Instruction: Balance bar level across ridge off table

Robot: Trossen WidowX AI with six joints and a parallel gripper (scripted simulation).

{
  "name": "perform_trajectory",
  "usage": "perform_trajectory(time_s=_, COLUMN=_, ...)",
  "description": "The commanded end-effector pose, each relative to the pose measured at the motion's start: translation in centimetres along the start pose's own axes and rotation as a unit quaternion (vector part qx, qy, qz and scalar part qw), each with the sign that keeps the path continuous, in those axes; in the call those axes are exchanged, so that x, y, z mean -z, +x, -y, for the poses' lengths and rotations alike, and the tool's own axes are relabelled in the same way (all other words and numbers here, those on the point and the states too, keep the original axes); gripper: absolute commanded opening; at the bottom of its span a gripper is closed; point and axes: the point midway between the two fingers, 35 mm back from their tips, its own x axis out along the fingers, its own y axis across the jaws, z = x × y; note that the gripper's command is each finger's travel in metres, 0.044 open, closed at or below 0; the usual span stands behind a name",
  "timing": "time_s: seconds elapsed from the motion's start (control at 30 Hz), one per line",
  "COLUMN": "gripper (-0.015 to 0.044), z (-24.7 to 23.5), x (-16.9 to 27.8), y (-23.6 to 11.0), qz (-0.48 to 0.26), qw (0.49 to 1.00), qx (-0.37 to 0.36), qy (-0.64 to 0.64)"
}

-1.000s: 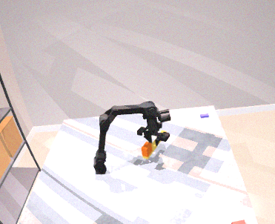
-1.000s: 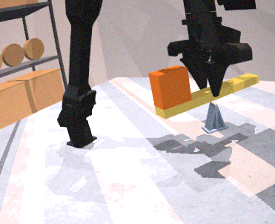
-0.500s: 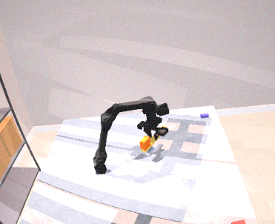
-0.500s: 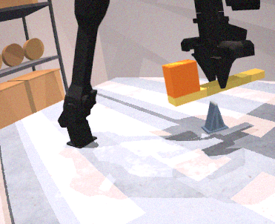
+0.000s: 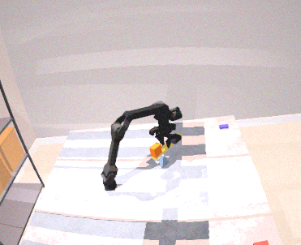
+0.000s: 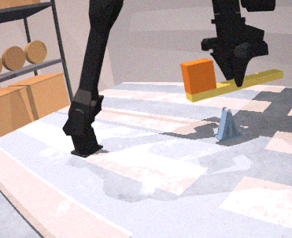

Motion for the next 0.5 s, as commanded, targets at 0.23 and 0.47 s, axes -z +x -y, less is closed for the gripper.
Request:
perform_trajectory(time_s=0.23, gripper=0.0, z=-2.3, x=-1.9, y=-0.1, qz=0.003, qw=1.0, qx=0.003, qy=0.024)
perform_trajectory(time_s=0.47, gripper=0.0, z=-2.4, x=-2.0, y=0.9, qz=0.003, qw=1.0, qx=0.002, qy=0.024)
